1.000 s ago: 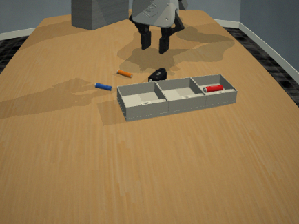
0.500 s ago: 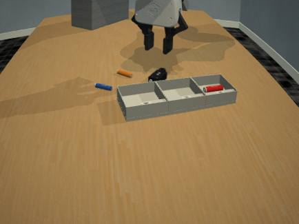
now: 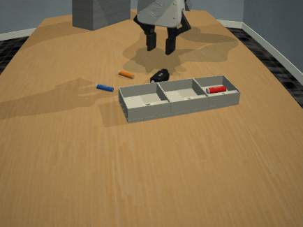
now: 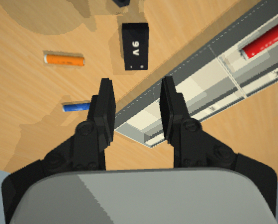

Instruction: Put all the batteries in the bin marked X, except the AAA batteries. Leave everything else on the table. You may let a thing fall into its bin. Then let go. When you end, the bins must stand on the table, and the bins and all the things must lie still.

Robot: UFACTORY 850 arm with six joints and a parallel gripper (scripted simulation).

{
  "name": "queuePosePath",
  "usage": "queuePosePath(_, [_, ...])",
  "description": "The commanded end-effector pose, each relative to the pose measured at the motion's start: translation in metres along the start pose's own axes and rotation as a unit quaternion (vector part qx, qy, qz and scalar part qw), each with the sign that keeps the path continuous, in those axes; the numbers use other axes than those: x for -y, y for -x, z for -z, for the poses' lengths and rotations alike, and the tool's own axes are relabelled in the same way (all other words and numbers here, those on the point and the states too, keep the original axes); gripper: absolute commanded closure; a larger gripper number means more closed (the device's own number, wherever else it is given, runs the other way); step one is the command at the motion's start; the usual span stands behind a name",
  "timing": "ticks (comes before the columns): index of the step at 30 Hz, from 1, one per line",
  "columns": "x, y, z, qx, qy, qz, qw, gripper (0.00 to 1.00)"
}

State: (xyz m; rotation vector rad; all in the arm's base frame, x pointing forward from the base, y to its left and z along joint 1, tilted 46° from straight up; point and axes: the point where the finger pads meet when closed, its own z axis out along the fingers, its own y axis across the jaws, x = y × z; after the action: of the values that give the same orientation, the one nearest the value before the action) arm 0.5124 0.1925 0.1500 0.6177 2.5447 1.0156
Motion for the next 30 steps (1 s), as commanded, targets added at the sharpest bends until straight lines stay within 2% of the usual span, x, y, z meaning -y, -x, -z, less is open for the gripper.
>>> queuePosePath(1, [0.000, 0.000, 0.000, 0.000, 0.000, 0.000, 1.000, 0.58])
queuePosePath(12, [0.000, 0.000, -0.004, 0.000, 0.000, 0.000, 1.000, 0.58])
queuePosePath(27, [0.000, 0.001, -0.064, 0.000, 0.000, 0.000, 1.000, 0.58])
queuePosePath(30, [0.000, 0.001, -0.065, 0.000, 0.000, 0.000, 1.000, 0.58])
